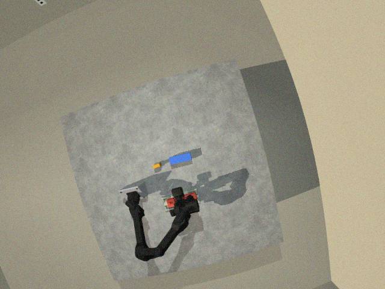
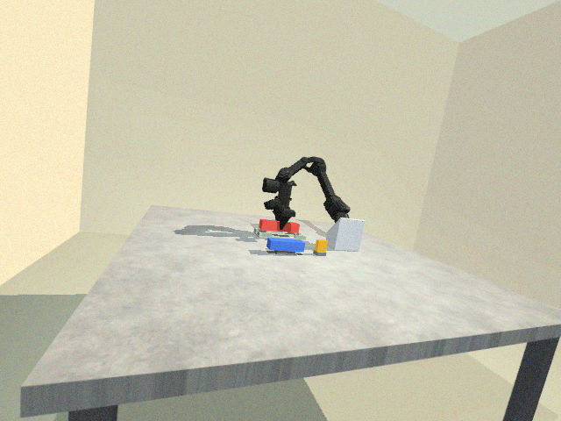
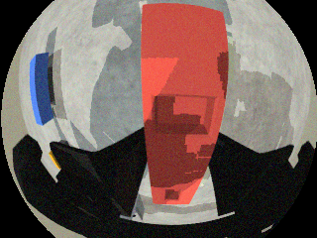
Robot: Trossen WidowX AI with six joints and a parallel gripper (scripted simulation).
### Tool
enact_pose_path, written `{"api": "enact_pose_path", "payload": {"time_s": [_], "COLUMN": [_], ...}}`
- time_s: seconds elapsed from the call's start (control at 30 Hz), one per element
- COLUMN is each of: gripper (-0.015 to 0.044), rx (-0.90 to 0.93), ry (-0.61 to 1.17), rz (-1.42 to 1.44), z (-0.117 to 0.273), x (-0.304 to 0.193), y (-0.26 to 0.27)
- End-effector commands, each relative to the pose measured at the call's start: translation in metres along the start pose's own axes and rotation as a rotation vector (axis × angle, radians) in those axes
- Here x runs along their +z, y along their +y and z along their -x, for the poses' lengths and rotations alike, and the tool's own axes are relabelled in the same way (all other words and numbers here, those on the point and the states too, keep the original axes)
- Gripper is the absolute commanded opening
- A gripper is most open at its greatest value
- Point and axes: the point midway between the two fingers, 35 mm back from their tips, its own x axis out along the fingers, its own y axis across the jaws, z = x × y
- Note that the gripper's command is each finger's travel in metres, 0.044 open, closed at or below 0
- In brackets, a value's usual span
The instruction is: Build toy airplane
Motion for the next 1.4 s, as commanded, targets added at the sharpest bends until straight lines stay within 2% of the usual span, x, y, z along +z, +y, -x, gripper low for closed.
{"api": "enact_pose_path", "payload": {"time_s": [0.0, 0.2, 0.37, 0.53, 1.03, 1.07, 1.37], "gripper": [0.0195, 0.0195, 0.0161, 0.003, 0.0424, 0.044, 0.044], "rx": [-0.005, -0.006, -0.001, -0.001, -0.001, -0.001, -0.001], "ry": [0.001, 0.001, 0.002, 0.002, 0.002, 0.002, 0.002], "rz": [0.007, 0.007, 0.0, 0.0, 0.0, 0.0, 0.0], "z": [-0.0073, -0.0095, -0.0078, -0.0078, -0.0078, -0.0078, -0.0055], "x": [-0.0015, -0.0016, -0.0009, -0.0009, -0.0009, -0.0009, -0.0004], "y": [0.0002, 0.0, -0.0005, -0.0005, -0.0005, -0.0005, -0.0003]}}
